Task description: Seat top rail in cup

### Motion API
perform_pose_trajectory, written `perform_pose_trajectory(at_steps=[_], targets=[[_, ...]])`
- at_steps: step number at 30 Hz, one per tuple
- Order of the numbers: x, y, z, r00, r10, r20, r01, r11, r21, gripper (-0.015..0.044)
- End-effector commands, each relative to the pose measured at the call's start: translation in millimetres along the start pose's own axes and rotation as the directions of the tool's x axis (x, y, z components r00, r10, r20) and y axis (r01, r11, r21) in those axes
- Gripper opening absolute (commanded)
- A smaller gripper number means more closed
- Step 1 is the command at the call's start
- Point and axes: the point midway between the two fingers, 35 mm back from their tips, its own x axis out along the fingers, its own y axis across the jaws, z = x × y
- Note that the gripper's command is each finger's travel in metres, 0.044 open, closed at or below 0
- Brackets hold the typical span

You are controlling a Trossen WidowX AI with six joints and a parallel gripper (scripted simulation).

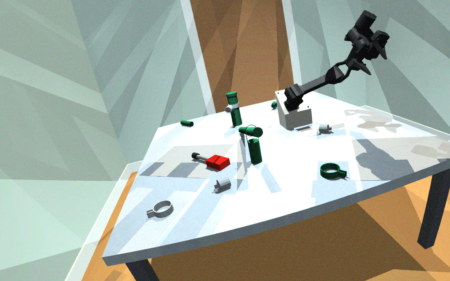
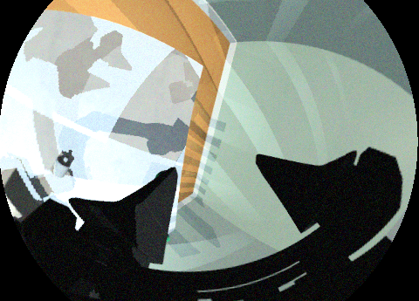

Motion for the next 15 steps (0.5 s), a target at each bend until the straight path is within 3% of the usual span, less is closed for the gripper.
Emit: perform_pose_trajectory(at_steps=[1, 9, 15], targets=[[0, 0, -2, 1.0, 0.001, -0.004, -0.001, 1.0, 0.003, 0.0426], [24, 2, -97, 0.983, 0.086, -0.161, -0.037, 0.958, 0.285, 0.044], [35, 25, -184, 0.947, 0.19, -0.257, 0.001, 0.802, 0.597, 0.044]])
